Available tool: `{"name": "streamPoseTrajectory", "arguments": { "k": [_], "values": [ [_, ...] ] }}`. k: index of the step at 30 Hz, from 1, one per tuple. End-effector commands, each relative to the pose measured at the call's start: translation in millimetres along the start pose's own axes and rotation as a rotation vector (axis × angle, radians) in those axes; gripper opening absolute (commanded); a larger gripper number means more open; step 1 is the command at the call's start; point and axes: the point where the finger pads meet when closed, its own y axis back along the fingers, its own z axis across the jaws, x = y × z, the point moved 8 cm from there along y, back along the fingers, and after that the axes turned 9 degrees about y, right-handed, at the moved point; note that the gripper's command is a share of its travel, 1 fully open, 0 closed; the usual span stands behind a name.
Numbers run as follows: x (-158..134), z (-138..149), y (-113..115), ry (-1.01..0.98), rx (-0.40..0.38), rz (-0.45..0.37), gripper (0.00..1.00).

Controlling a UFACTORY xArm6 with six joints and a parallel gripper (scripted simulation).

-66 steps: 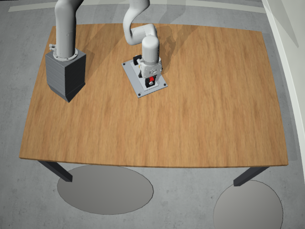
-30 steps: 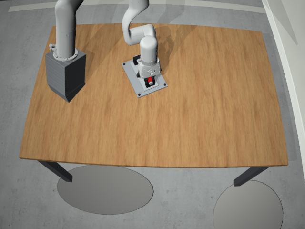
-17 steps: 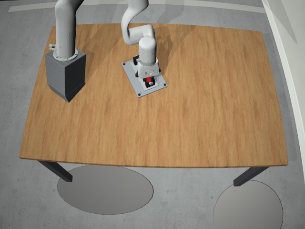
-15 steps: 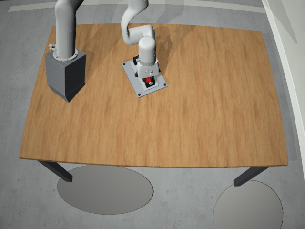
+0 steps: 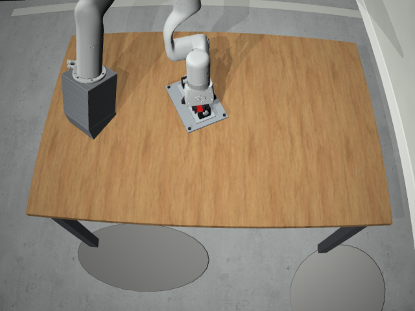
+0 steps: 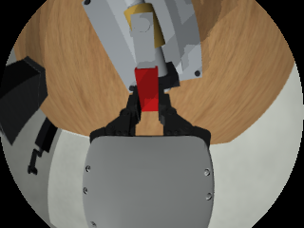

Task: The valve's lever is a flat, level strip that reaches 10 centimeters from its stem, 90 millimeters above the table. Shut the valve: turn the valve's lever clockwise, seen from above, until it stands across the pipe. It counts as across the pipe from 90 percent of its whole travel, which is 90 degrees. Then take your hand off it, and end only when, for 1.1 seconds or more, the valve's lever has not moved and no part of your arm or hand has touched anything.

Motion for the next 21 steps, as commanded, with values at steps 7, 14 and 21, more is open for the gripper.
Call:
{"name": "streamPoseTrajectory", "arguments": {
  "k": [7,14,21],
  "values": [
    [0.5,-4.4,0.8,-0.056,-0.002,-0.001,0.00],
    [1.5,-8.7,0.7,-0.108,-0.002,-0.001,0.00],
    [2.7,-12.7,0.7,-0.155,-0.002,-0.001,0.00]
  ]
}}
